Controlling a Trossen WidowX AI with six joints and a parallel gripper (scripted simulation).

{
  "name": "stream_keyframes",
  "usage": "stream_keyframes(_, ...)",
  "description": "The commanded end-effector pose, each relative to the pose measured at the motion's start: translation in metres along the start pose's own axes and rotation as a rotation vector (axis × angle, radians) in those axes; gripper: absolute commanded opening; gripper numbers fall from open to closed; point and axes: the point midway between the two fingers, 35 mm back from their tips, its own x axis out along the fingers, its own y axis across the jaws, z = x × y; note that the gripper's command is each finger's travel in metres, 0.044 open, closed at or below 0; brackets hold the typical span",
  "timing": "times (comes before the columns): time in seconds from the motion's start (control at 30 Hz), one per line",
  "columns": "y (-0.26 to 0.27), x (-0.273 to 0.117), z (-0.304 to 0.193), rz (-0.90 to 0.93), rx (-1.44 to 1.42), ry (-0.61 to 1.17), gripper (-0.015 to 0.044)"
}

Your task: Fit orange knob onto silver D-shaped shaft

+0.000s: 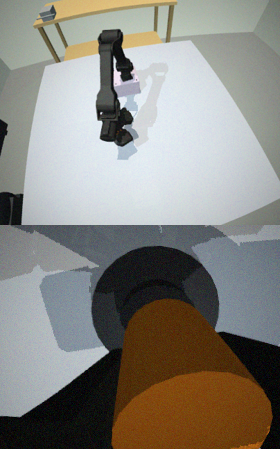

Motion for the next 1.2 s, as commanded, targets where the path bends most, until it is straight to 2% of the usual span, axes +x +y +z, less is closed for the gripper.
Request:
stream_keyframes(0.0,0.0,-0.0009,-0.0007,-0.001,-0.006,0.006,0.0)
stream_keyframes(0.2,0.0011,-0.005,0.0001,-0.001,-0.015,0.006,0.0)
stream_keyframes(0.43,0.0041,-0.0034,0.0027,0.0,-0.213,0.005,0.0)
stream_keyframes(1.17,0.0003,-0.0045,-0.0002,-0.001,-0.216,0.006,0.0)
